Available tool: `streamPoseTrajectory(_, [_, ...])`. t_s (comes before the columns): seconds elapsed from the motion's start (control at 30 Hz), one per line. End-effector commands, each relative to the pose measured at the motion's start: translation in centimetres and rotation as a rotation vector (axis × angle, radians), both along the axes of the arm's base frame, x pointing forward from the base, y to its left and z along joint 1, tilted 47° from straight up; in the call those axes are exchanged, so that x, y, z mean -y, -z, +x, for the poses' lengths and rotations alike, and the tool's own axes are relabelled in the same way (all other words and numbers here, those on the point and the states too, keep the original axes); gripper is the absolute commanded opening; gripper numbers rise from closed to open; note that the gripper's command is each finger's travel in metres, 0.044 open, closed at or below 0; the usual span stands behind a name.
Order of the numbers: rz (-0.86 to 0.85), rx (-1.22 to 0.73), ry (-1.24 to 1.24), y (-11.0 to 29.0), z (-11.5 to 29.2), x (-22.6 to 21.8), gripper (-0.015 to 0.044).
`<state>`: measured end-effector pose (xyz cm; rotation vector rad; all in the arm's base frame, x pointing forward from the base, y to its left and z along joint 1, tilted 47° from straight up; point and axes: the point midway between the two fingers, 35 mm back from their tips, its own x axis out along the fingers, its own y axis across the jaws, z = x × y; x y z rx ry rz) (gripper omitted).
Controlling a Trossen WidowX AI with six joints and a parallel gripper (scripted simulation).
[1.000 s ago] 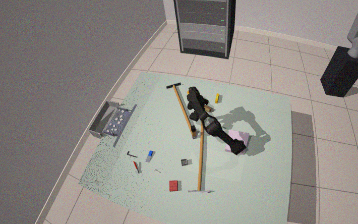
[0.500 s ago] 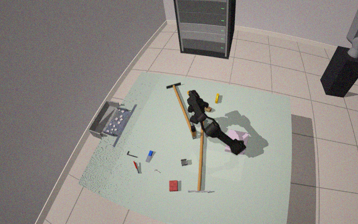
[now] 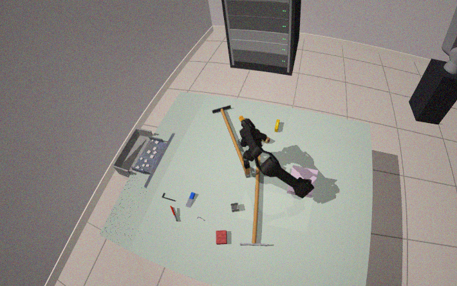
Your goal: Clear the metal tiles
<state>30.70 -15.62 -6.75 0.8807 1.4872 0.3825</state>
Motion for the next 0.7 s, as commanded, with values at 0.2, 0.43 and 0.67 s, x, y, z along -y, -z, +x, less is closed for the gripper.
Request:
streamPoseTrajectory(0.2, [-0.001, -0.002, 0.010, 0.9, 0.0, 1.0, 0.0000])
streamPoseTrajectory(0.43, [-0.003, -0.004, 0.013, 1.6, -0.1, 1.9, 0.0000])
streamPoseTrajectory(0.67, [-0.006, -0.005, 0.015, 2.4, -0.2, 2.8, 0.0000])
